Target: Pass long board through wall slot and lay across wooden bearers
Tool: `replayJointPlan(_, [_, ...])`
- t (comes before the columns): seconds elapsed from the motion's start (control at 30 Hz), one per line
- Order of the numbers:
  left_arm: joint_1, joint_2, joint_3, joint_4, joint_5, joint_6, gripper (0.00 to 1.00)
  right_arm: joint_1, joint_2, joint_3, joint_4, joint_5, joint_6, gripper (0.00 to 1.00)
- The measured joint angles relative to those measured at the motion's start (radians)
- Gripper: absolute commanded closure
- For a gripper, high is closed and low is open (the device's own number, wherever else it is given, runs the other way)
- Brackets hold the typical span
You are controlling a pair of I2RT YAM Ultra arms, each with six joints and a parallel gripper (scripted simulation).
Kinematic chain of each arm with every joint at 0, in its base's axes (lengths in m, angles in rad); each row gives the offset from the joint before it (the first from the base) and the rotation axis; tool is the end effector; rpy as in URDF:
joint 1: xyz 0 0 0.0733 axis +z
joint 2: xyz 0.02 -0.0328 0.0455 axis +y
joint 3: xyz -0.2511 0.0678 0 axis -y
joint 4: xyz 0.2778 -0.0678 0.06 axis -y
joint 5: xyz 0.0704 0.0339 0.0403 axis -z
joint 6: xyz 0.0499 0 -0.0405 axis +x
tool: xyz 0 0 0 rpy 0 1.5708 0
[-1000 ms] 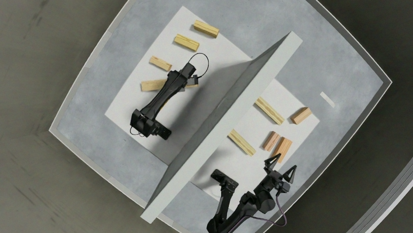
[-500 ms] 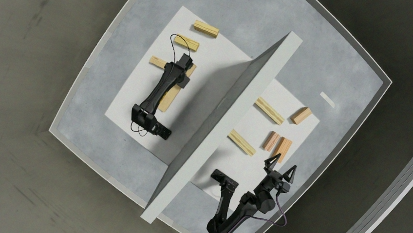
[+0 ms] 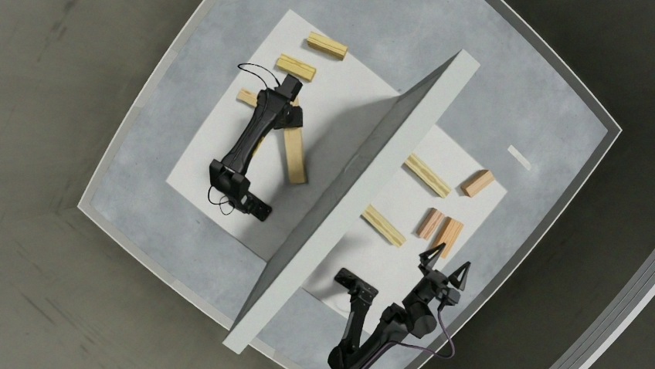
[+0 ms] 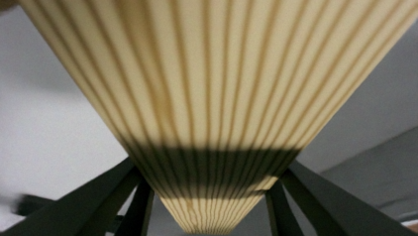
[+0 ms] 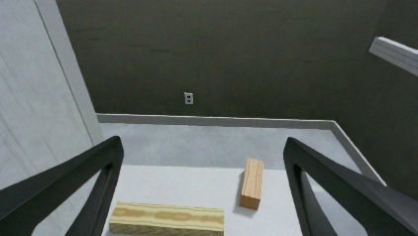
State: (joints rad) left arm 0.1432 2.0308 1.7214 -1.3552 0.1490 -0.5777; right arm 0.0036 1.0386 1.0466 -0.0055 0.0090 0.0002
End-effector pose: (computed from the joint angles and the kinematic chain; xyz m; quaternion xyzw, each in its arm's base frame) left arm 0.3997 0.0513 0.1972 0.3546 -0.9309 0.0625 0.0617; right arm 0.2902 0.0017 0.3975 0.0020 0.7062 -0.0018 0.7080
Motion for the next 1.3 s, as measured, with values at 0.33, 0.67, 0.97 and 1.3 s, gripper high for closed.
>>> replayJointPlan(0.33, [0.046,0.051,0.110,-0.045,0.130,-0.482,1.00,0.000,0.000,0.000,0.000,0.000,0.000,0.00])
replayJointPlan(0.67, [0.094,0.060,0.112,-0.045,0.195,-0.749,1.00,0.000,0.000,0.000,0.000,0.000,0.000,0.00])
replayJointPlan(0.97, [0.079,0.057,0.108,-0.039,0.199,-0.770,1.00,0.000,0.000,0.000,0.000,0.000,0.000,0.00])
replayJointPlan(1.3, [0.079,0.057,0.107,-0.039,0.199,-0.749,1.00,0.000,0.000,0.000,0.000,0.000,0.000,0.00])
